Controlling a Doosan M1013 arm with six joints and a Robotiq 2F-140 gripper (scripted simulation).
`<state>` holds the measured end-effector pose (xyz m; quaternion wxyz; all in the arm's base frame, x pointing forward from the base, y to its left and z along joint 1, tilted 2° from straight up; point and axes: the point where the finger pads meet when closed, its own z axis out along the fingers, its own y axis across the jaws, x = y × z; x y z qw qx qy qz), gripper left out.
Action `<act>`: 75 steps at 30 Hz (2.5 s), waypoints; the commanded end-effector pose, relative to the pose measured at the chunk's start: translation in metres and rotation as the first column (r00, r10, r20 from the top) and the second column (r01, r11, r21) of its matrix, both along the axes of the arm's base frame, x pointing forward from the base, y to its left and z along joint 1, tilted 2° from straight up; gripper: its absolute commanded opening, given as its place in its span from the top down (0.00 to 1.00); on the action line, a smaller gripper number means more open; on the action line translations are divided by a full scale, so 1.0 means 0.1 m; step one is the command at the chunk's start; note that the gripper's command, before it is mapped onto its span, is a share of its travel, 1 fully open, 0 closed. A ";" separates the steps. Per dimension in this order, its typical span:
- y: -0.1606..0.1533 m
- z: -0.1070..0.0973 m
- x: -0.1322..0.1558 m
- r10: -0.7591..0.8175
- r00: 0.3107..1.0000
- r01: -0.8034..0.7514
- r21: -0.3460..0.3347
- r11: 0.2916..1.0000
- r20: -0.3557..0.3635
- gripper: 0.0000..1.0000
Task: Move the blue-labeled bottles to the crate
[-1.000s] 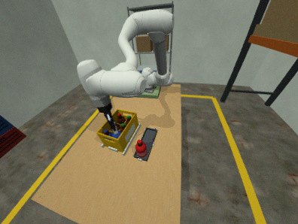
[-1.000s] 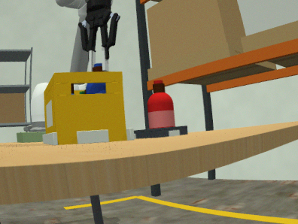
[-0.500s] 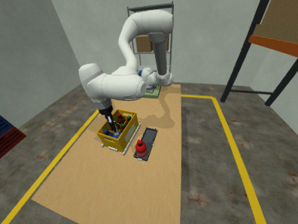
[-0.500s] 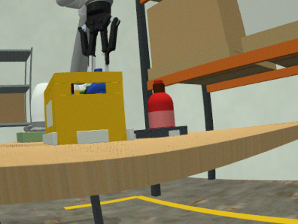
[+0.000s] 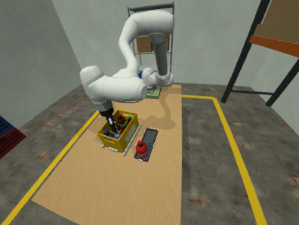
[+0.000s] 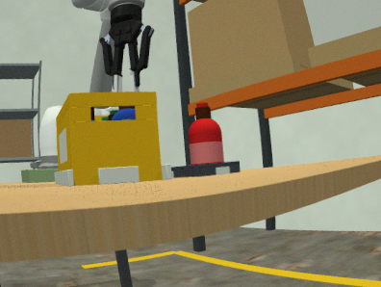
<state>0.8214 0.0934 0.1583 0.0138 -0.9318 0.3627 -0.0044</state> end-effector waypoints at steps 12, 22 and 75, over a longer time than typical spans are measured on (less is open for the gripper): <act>0.00 -0.01 0.00 0.000 1.000 0.000 0.000 1.000 0.000 1.00; 0.00 -0.01 0.00 0.000 1.000 0.000 0.000 1.000 0.000 1.00; 0.00 -0.07 0.00 0.000 1.000 0.000 0.000 1.000 0.000 1.00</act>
